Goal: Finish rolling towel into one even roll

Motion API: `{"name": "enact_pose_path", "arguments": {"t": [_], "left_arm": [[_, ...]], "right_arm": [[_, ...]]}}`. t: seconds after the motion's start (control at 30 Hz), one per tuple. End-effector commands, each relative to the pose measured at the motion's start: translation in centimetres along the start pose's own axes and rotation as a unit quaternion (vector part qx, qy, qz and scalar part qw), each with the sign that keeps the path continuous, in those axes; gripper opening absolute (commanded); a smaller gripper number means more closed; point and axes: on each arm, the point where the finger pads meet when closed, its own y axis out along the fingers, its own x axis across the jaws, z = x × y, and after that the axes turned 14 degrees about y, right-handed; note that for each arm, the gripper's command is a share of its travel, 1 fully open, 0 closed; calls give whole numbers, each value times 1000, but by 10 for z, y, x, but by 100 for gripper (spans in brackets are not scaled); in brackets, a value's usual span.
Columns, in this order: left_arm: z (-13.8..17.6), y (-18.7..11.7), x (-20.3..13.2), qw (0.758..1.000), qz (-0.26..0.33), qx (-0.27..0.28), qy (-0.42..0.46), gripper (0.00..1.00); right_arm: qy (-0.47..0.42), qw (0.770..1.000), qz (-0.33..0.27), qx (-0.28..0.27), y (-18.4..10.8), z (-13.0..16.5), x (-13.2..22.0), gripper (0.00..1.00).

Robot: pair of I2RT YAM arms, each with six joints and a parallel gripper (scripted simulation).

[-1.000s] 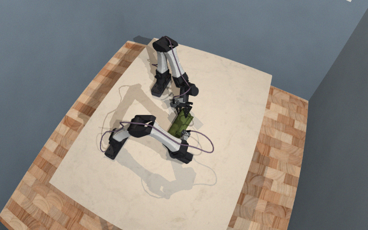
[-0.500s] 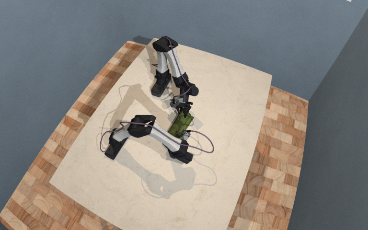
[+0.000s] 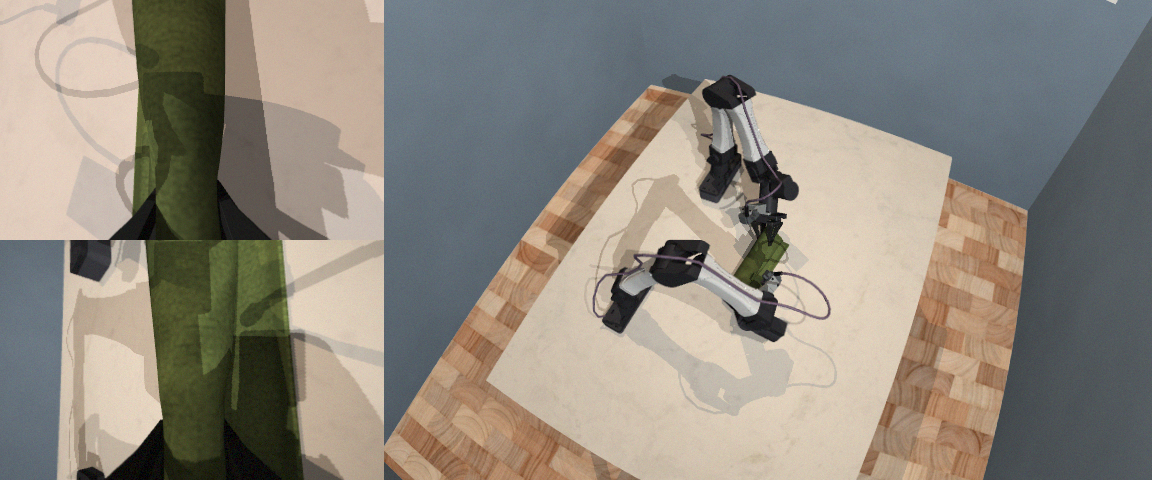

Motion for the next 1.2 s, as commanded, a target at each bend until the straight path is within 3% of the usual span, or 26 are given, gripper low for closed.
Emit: {"name": "enact_pose_path", "arguments": {"t": [0.0,0.13,0.2,0.47,1.17], "left_arm": [[-1,1,13,1000,-15,1,4,34],[-1,1,13,1000,-15,1,4,34],[-1,1,13,1000,-15,1,4,34],[-1,1,13,1000,-15,1,4,34],[-1,1,13,1000,-14,1,4,34]], "right_arm": [[5,1000,-8,-1,1,0,-2,43],[5,1000,-8,-1,-1,-1,1,57],[5,1000,-8,-1,-1,-1,1,57],[5,1000,-8,-1,-5,-3,6,85],[5,1000,-8,-1,-75,-3,5,85]]}}
